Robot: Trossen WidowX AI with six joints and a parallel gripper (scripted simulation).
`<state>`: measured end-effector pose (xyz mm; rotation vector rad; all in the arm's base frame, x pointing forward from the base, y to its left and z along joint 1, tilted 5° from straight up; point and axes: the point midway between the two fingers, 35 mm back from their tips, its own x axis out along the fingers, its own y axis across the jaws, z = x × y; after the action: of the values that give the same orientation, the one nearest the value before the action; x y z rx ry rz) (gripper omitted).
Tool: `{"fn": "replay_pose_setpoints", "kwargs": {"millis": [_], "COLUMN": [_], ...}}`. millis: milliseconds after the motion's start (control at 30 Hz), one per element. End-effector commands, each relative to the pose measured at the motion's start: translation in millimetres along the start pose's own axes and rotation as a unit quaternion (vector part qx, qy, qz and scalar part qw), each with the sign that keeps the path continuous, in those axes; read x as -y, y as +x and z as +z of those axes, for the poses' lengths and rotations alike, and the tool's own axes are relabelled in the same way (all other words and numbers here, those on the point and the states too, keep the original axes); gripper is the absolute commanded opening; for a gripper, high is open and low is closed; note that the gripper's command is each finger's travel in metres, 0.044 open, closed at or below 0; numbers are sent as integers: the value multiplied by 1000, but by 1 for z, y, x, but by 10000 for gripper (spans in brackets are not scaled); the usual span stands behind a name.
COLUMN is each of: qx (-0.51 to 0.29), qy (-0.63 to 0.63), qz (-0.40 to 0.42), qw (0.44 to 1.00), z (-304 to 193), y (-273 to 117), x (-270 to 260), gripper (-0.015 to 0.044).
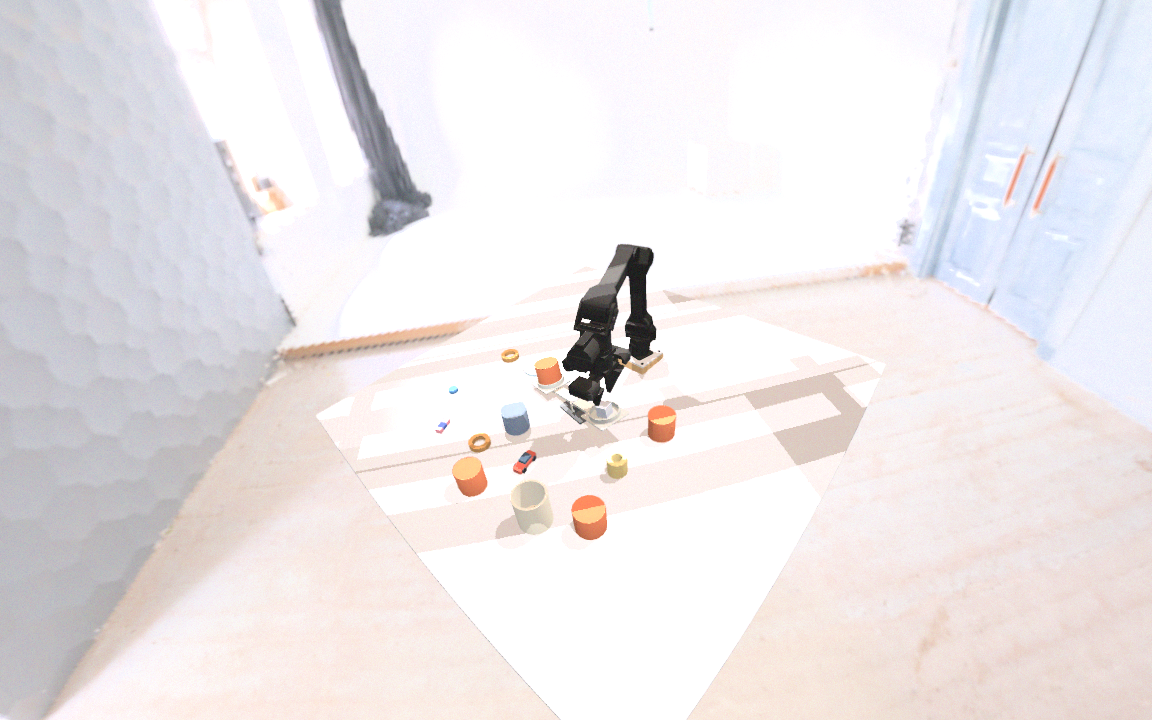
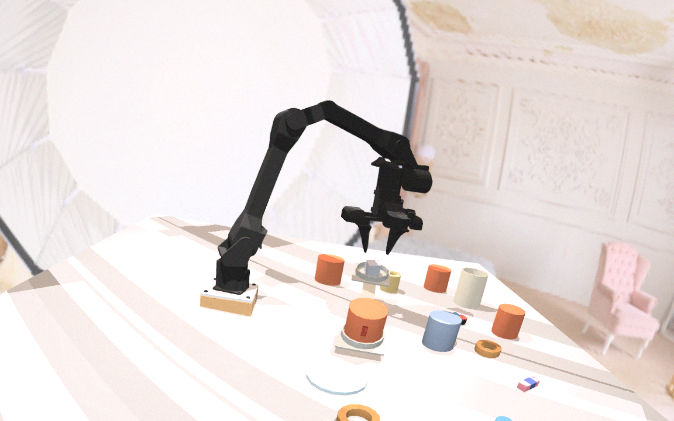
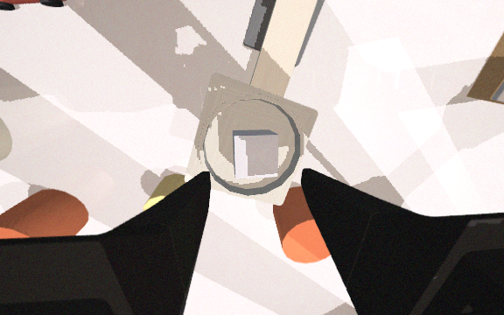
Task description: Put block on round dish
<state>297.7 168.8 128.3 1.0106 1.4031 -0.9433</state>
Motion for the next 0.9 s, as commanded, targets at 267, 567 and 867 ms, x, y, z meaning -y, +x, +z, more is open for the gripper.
{"fn": "replay_pose_setpoints", "kwargs": {"millis": [267,567,867], "qx": [-1,-1,-1], "qy": [2,3,3], "qz": [-4,-4,-4], "qw": [1000,1000,1000], "z": [0,0,0], "y": [19,33,44], "x": [1,1,2], "gripper": [260,260,234]}}
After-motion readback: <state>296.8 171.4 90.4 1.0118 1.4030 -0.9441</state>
